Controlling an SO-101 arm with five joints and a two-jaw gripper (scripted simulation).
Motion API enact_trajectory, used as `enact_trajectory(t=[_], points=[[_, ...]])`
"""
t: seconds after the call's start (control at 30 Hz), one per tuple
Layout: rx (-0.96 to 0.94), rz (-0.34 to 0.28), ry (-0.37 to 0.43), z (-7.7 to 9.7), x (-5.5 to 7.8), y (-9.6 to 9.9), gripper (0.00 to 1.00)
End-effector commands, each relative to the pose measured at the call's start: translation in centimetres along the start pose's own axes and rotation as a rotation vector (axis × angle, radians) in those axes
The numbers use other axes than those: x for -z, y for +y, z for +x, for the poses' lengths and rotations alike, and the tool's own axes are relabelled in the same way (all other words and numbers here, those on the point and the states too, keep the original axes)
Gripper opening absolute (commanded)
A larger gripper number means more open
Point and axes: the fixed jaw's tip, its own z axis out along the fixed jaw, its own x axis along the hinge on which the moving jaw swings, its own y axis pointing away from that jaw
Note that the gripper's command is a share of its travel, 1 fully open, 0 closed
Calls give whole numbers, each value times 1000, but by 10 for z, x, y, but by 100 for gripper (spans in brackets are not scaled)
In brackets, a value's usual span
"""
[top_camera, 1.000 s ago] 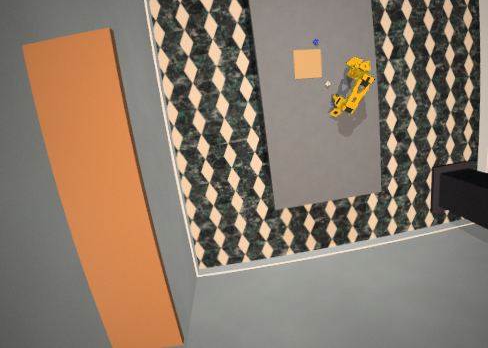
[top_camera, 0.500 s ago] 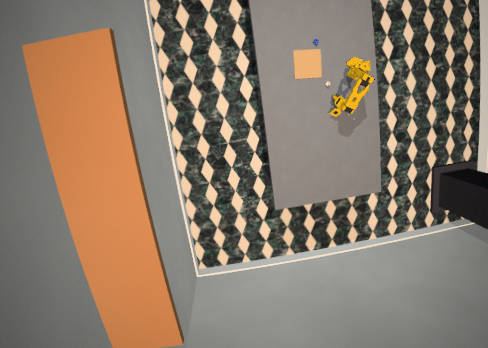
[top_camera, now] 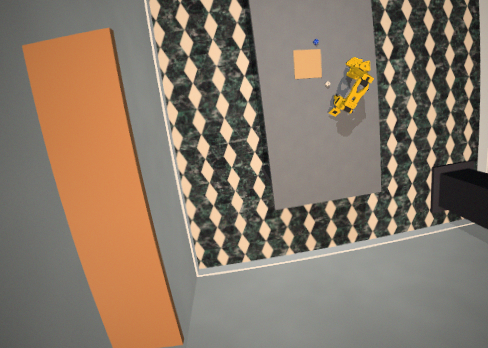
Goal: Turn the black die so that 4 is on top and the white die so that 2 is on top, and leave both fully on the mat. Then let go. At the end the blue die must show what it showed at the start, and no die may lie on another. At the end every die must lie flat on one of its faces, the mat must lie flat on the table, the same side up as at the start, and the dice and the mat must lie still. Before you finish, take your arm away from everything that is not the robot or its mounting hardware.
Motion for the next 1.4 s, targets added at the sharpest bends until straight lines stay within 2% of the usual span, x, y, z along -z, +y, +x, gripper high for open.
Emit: enact_trajectory(t=[0.0, 0.73, 1.07, 1.37], points=[[1, -8, -26, -2, 3, -2, 14], [1, -14, -25, -2, 3, -5, 9], [1, -14, -25, -2, 3, -5, 1], [1, -14, -32, -2, 4, -5, 0]])
